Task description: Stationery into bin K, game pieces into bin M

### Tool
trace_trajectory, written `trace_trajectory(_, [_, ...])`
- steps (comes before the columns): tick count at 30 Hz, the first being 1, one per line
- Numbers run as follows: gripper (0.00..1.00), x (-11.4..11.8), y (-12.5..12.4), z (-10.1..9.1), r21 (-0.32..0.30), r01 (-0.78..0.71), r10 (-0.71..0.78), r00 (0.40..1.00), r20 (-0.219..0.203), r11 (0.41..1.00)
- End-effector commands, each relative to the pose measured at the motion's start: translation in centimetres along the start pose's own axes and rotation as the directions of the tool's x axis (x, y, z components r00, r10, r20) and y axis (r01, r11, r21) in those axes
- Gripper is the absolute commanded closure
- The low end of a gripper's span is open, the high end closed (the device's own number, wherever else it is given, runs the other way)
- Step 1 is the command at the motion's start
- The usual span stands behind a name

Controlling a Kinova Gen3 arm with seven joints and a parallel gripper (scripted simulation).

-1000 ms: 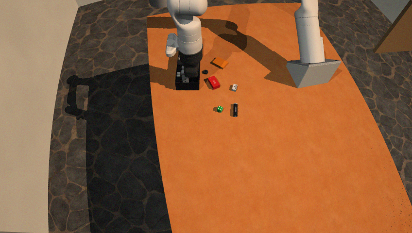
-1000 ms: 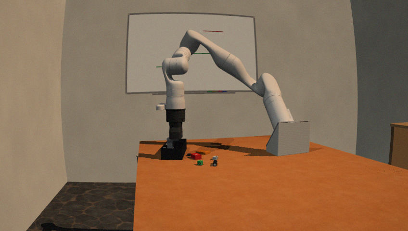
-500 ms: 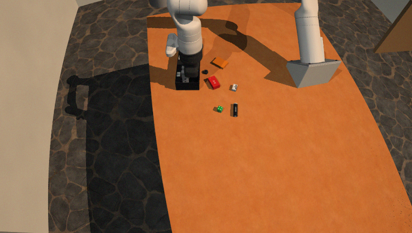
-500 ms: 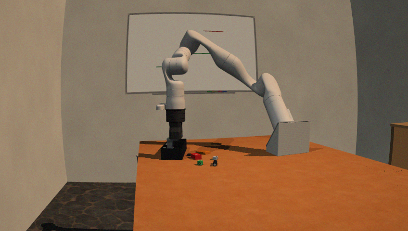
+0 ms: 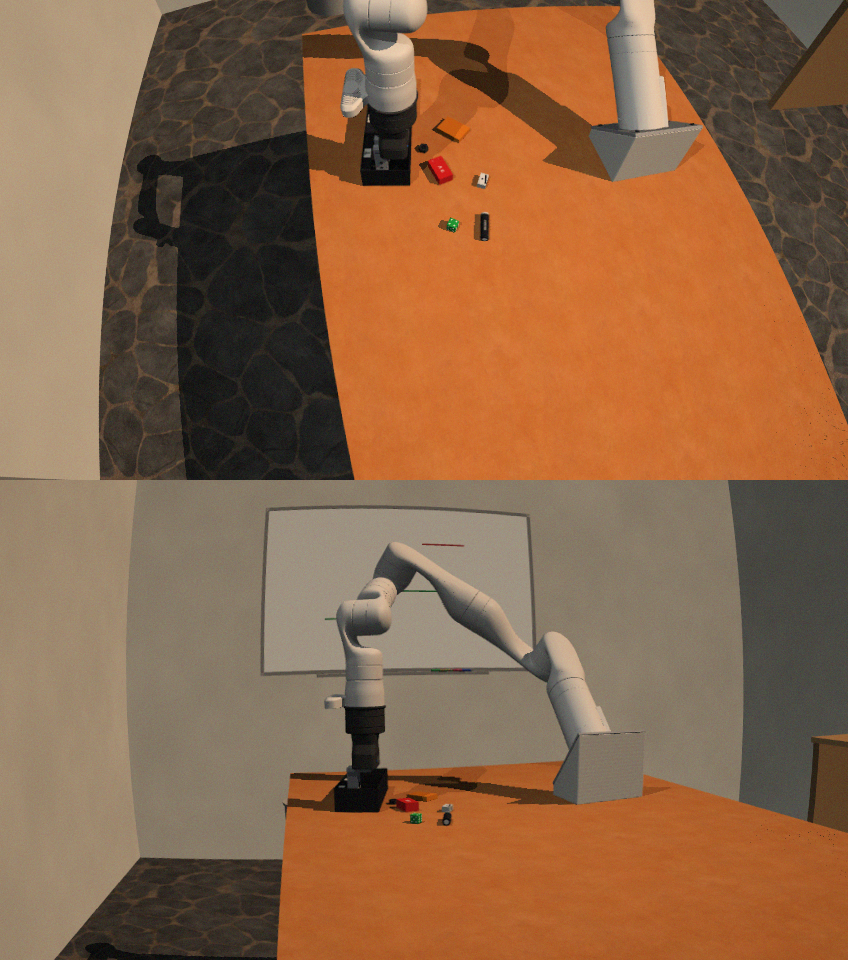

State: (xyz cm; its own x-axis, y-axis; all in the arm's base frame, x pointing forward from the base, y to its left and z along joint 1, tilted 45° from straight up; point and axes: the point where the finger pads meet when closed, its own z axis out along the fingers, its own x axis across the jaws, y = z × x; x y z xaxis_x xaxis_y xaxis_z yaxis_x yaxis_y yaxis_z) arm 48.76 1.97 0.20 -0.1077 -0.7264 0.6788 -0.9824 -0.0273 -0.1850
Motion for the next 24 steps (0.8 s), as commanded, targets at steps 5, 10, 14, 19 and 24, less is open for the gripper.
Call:
trace_trajectory(5, [0.69,-0.1,0.0,-0.6,0.002,0.000,0.000,1.000,0.001,1.000])
trace_trajectory(10, [0.69,-0.1,0.0,-1.0,0.002,0.000,0.000,1.000,0.001,1.000])
trace_trajectory(14, [0.69,-0.1,0.0,-1.6,0.002,0.000,0.000,1.000,0.001,1.000])
trace_trajectory(19, [0.69,-0.1,0.0,-2.2,0.002,0.000,0.000,1.000,0.001,1.000])
trace_trajectory(24, [0.69,-0.1,0.0,-2.9,0.002,0.000,0.000,1.000,0.001,1.000])
